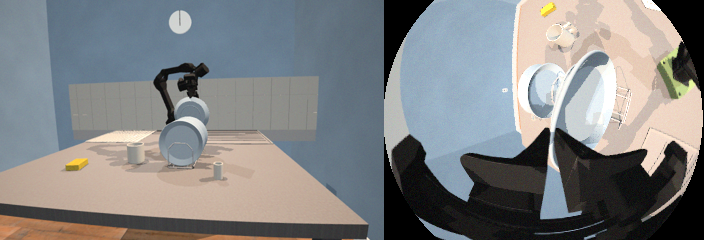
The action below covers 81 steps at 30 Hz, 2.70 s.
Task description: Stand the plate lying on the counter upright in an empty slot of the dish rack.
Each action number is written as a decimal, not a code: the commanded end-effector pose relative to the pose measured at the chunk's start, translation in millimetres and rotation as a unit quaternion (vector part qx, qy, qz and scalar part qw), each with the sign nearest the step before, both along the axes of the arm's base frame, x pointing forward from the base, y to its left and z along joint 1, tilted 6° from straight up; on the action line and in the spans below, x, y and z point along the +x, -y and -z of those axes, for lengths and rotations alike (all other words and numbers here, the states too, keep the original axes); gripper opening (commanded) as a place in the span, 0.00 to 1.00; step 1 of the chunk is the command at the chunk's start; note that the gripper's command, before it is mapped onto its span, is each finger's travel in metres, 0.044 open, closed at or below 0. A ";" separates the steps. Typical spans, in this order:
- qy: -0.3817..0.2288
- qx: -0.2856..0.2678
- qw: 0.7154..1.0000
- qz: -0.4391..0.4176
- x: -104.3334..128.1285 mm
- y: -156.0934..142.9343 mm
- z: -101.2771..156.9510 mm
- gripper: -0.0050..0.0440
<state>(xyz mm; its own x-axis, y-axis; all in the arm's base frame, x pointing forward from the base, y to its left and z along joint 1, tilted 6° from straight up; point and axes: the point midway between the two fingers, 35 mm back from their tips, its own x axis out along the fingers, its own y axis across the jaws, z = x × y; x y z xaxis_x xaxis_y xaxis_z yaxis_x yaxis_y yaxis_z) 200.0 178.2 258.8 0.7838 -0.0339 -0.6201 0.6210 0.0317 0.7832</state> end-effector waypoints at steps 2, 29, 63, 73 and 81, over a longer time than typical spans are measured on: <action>-0.004 -0.007 1.000 0.001 -1.4 1.7 5.3 0.10; -0.004 -0.007 1.000 0.001 1.3 1.8 5.4 0.10; 0.000 -0.001 1.000 0.001 1.1 -0.2 -3.6 0.10; -0.002 -0.003 1.000 0.001 0.5 -1.3 -15.3 0.10; -0.003 -0.005 1.000 0.001 0.0 -1.8 -22.3 0.10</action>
